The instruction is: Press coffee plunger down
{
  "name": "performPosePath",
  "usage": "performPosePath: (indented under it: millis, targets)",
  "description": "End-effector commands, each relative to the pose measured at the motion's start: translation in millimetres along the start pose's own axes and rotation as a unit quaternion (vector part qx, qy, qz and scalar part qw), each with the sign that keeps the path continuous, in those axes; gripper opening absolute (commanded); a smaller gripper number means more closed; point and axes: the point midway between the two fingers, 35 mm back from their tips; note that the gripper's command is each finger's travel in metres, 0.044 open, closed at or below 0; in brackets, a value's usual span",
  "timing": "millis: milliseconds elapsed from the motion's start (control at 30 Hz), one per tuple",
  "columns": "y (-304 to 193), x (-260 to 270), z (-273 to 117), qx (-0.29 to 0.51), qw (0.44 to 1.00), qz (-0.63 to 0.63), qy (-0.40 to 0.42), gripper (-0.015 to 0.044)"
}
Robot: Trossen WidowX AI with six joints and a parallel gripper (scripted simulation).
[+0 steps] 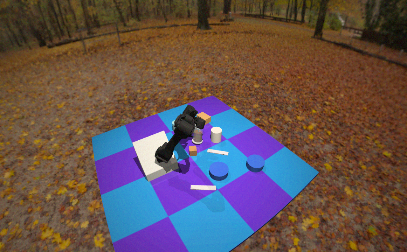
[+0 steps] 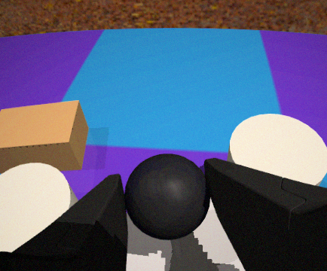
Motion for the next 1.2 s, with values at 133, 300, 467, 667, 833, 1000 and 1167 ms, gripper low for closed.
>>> performPosePath:
  millis: [133,300,467,667,833,1000,1167]
  targets:
    - [-9.3,1.0,4.7,0.017,1.0,-0.009,0.0,0.0117]
    - [-8.7,1.3,5.5,0.017,1.0,-0.009,0.0,0.0117]
    - [-8.3,1.5,6.0,0.017,1.0,-0.009,0.0,0.0117]
    - [-7.5,1.8,6.9,0.017,1.0,-0.009,0.0,0.0117]
    - [-6.9,1.9,7.4,0.017,1.0,-0.009,0.0,0.0117]
    - [-6.0,2.1,7.8,0.017,1.0,-0.009,0.0,0.0117]
    - [-6.2,2.3,8.9,0.017,1.0,-0.009,0.0,0.0117]
Point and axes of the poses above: the point midway between the two fingers, 35 mm back from their tips, its own z axis out along the fingers, its own x axis across the jaws, y = z × x, and after that the axes turned 6 degrees about -z, right-handed
